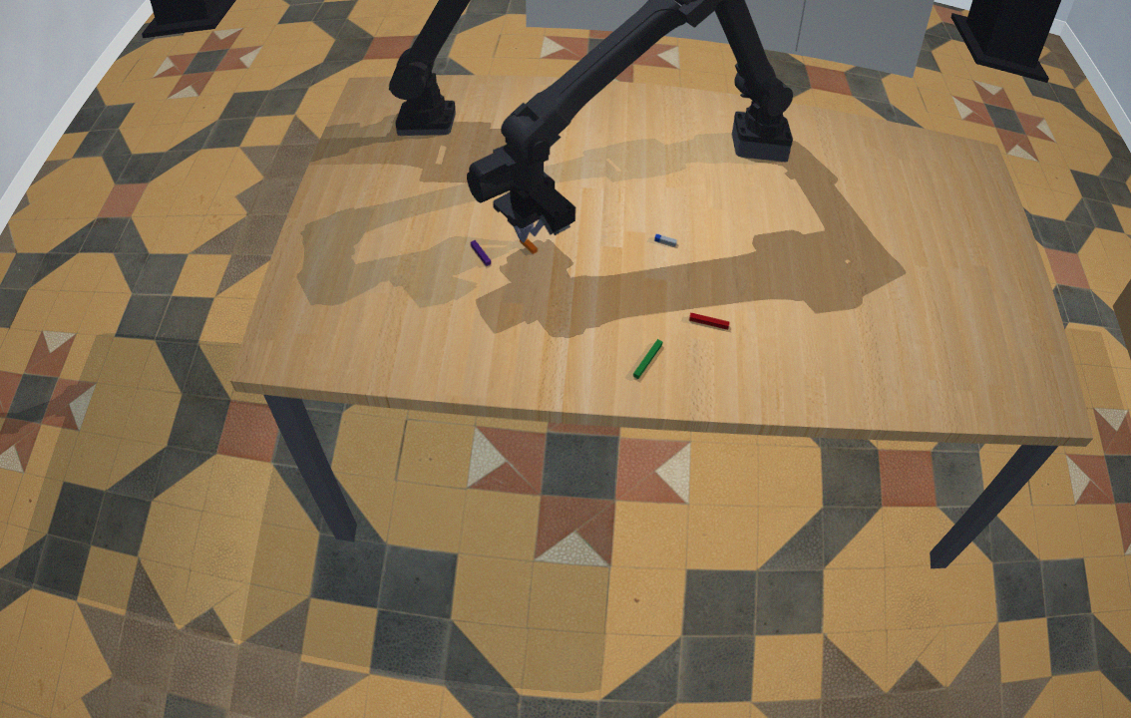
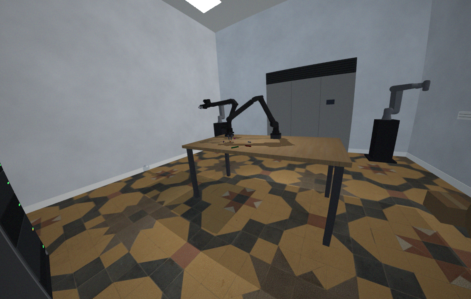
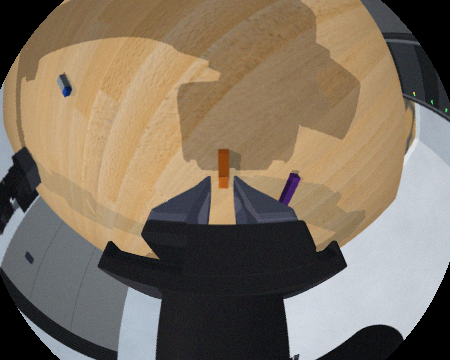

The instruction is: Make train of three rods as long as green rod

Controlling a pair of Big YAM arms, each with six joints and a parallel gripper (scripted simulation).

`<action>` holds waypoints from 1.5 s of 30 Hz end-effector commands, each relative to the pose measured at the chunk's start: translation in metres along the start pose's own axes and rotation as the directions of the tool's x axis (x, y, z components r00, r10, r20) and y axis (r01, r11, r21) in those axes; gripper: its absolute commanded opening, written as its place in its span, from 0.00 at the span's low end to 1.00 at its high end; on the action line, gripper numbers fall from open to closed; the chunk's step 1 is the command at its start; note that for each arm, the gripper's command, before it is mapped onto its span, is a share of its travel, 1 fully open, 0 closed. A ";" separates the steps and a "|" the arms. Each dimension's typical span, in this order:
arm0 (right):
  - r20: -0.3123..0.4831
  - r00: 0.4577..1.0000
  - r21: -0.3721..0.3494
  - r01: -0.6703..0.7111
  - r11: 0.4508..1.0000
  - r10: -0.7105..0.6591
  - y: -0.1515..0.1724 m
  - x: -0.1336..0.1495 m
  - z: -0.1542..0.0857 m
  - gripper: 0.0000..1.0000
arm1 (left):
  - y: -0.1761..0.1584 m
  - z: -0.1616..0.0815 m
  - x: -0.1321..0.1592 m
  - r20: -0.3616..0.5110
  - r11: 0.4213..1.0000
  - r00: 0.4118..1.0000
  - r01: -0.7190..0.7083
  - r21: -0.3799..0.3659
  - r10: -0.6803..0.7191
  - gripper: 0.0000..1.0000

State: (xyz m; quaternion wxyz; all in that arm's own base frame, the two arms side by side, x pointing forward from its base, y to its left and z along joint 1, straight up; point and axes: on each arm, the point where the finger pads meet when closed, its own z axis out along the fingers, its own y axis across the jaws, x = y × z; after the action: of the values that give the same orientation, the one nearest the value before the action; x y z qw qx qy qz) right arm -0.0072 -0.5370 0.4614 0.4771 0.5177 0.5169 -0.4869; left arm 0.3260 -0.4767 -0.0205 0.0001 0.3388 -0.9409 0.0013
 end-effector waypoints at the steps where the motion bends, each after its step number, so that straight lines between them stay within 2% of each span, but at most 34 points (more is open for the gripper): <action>1: 0.070 0.997 0.012 -0.010 1.000 0.009 -0.006 -0.039 0.005 1.00 | -0.002 -0.006 0.000 0.000 1.000 1.000 0.004 0.018 -0.004 0.23; 39: 0.070 0.997 0.012 -0.010 1.000 0.009 -0.006 -0.039 0.005 1.00 | 0.000 -0.001 -0.002 0.001 1.000 1.000 0.004 0.005 -0.004 0.23; 45: 0.070 0.997 0.012 -0.010 1.000 0.009 -0.006 -0.039 0.005 1.00 | -0.008 -0.001 -0.004 0.001 1.000 1.000 0.004 0.011 -0.004 0.23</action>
State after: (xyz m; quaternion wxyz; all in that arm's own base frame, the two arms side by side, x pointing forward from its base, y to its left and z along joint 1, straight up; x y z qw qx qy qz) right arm -0.0072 -0.5370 0.4614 0.4771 0.5177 0.5169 -0.4869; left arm 0.3260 -0.4767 -0.0205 0.0001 0.3388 -0.9409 0.0013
